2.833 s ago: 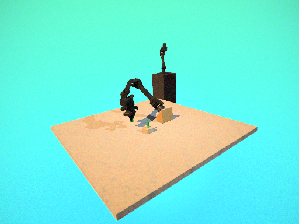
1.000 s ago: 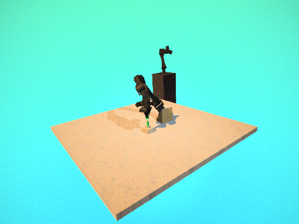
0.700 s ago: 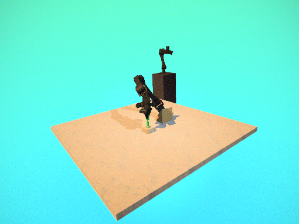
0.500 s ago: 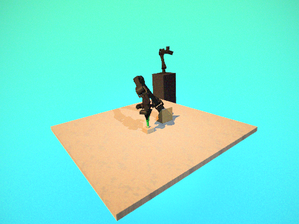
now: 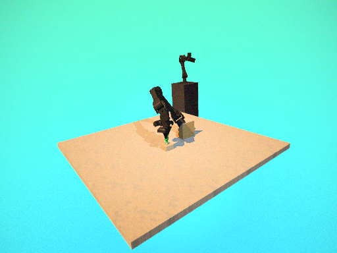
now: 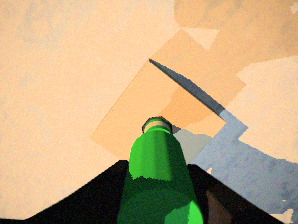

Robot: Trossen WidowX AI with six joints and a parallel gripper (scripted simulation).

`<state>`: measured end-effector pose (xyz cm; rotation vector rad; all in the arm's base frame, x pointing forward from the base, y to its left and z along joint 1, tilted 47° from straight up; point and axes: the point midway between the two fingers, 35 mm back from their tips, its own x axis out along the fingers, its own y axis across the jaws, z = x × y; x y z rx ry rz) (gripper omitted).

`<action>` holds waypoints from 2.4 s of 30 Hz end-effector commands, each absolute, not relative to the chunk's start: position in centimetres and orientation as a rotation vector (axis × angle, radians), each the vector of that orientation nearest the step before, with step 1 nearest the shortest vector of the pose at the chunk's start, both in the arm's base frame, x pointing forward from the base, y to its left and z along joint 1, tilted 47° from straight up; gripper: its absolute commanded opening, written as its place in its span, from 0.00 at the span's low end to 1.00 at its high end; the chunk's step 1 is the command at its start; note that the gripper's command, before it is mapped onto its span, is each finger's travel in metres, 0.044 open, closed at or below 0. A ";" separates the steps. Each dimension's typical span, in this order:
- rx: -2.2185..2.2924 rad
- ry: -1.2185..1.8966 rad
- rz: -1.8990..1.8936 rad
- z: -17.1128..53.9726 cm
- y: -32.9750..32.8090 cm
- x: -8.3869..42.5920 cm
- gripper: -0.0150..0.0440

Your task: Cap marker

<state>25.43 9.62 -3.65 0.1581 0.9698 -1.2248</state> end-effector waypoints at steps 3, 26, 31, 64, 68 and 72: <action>0.152 0.970 -1.223 -4.3 8.8 25.4 0.25; 0.157 0.971 -1.227 -4.7 8.5 25.3 0.70; 0.157 0.971 -1.227 -4.7 8.5 25.3 0.92; -0.611 1.459 -0.638 -0.3 13.4 25.2 0.25; -0.611 1.459 -0.638 -0.3 13.4 25.2 0.25; -0.611 1.459 -0.638 -0.3 13.4 25.2 0.25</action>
